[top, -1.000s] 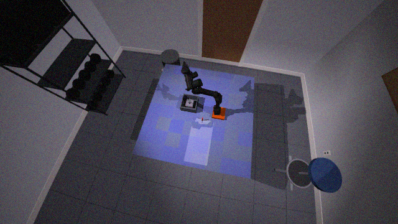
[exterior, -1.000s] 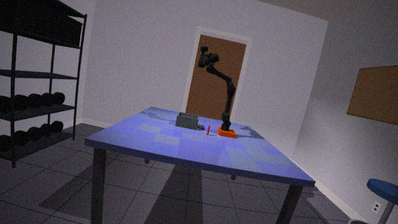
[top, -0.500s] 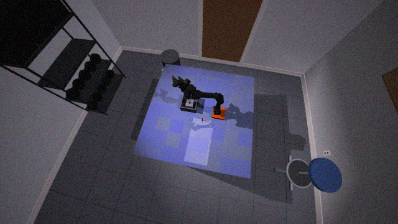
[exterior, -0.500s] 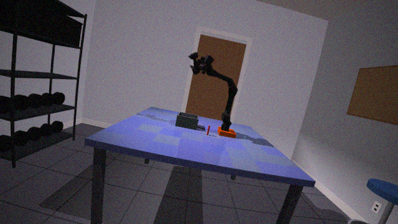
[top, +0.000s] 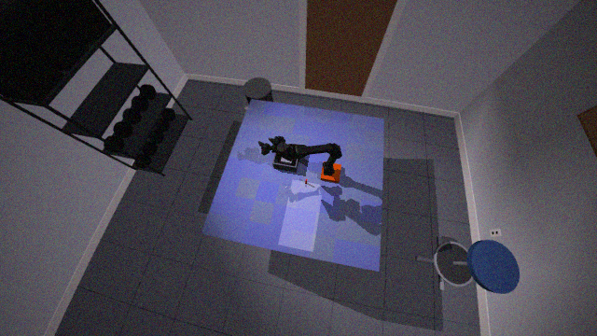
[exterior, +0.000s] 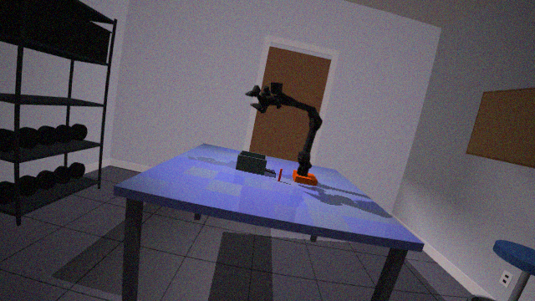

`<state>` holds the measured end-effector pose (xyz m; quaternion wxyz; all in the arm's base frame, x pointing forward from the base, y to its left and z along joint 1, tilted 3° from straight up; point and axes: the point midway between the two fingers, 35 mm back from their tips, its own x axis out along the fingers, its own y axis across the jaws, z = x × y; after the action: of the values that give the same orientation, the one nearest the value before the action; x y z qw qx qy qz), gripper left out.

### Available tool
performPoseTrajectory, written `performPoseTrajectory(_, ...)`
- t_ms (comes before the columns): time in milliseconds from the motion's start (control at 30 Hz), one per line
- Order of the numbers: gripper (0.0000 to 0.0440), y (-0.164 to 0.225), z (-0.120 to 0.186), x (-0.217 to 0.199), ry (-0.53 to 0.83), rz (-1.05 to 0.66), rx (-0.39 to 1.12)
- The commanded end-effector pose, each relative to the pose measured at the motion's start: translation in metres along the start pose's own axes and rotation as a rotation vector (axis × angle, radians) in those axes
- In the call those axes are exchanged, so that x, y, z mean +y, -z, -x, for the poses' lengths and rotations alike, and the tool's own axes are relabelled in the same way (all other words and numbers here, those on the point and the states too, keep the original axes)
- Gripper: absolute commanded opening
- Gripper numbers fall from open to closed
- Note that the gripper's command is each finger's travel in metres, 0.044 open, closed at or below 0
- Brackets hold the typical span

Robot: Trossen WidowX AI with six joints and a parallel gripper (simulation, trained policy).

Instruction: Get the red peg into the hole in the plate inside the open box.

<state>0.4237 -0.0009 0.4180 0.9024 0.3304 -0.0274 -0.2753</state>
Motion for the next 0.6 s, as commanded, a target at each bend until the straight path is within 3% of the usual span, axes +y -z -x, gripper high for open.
performPoseTrajectory(0, 0.044, 0.023, 0.01, -0.006, 0.003, 0.035, 0.091)
performPoseTrajectory(567, 0.044, 0.145, 0.091, -0.069, 0.116, 0.285, 0.615)
